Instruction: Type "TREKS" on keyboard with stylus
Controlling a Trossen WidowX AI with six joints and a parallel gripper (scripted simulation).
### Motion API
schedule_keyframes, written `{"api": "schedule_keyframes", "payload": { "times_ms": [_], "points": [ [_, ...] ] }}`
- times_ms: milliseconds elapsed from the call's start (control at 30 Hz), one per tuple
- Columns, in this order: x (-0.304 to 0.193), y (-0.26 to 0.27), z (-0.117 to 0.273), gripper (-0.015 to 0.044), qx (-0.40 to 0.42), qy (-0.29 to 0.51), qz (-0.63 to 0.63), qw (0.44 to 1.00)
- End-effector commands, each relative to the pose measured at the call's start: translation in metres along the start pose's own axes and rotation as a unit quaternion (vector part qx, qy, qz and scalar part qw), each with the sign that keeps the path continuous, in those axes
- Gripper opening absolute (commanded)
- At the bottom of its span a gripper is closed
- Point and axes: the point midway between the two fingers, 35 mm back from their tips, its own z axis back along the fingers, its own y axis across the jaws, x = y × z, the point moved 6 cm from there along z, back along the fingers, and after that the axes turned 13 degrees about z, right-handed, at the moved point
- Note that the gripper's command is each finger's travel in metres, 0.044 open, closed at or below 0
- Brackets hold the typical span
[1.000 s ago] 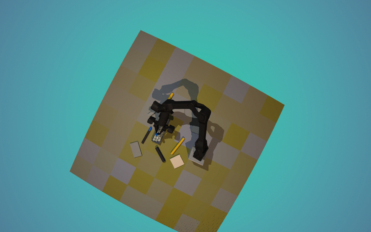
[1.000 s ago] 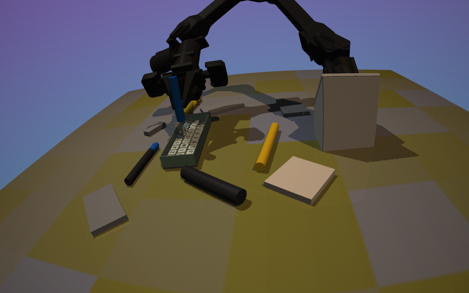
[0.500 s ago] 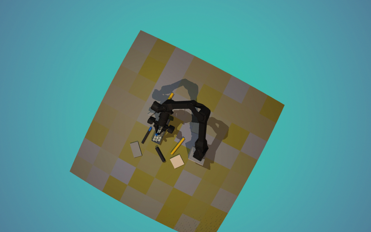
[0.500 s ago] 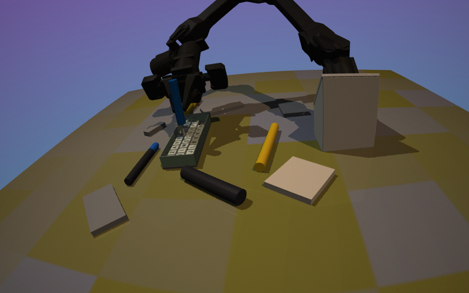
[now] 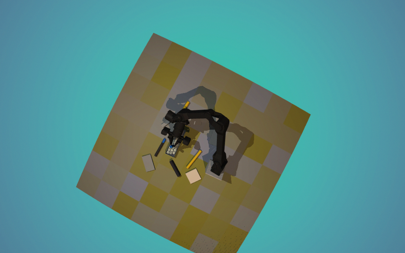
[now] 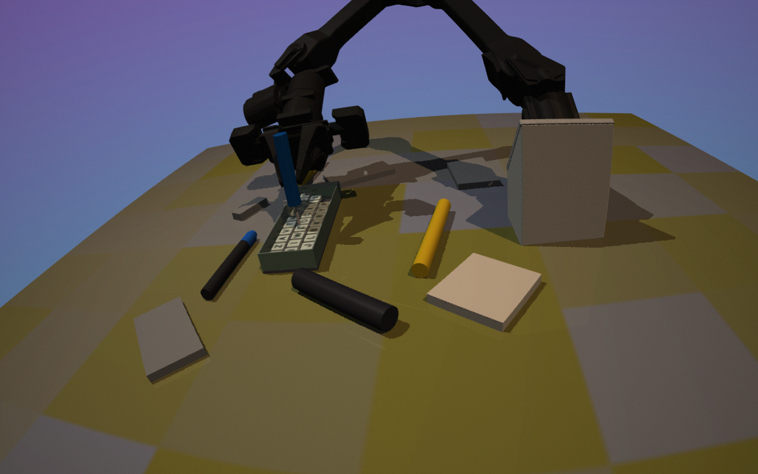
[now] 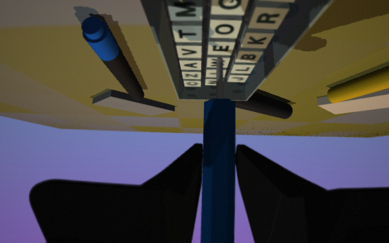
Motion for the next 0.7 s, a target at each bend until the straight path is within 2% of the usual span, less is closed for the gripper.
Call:
{"api": "schedule_keyframes", "payload": {
  "times_ms": [0, 667],
  "points": [
    [0.0021, -0.0005, -0.0007, 0.0081, 0.001, -0.001, 0.001, 1.0],
    [0.0087, -0.002, -0.0046, 0.0081, 0.001, -0.001, 0.001, 1.0]
  ]
}}
